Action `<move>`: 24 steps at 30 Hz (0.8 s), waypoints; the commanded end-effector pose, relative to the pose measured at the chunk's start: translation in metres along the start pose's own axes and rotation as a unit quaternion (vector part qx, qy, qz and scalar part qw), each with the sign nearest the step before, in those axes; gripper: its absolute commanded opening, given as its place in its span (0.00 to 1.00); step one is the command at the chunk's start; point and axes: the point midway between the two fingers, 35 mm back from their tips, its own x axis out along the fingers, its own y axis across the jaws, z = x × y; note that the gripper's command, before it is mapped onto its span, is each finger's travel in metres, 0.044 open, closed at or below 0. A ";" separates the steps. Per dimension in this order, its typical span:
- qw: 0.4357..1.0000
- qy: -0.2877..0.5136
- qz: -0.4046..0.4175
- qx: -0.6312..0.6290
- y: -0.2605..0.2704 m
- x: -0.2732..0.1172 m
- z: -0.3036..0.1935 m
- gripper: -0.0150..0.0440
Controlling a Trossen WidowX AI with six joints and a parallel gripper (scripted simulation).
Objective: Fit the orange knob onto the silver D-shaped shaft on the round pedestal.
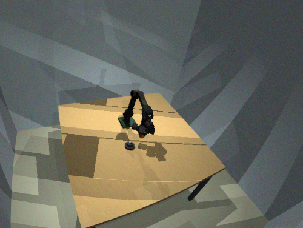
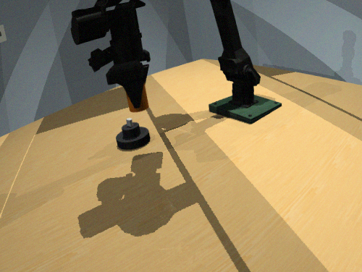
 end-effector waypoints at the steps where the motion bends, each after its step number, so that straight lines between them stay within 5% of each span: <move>1: 1.000 -0.001 -0.003 -0.002 -0.013 0.005 0.009 0.25; 24: 1.000 -0.001 -0.008 -0.008 -0.078 0.023 0.045 0.25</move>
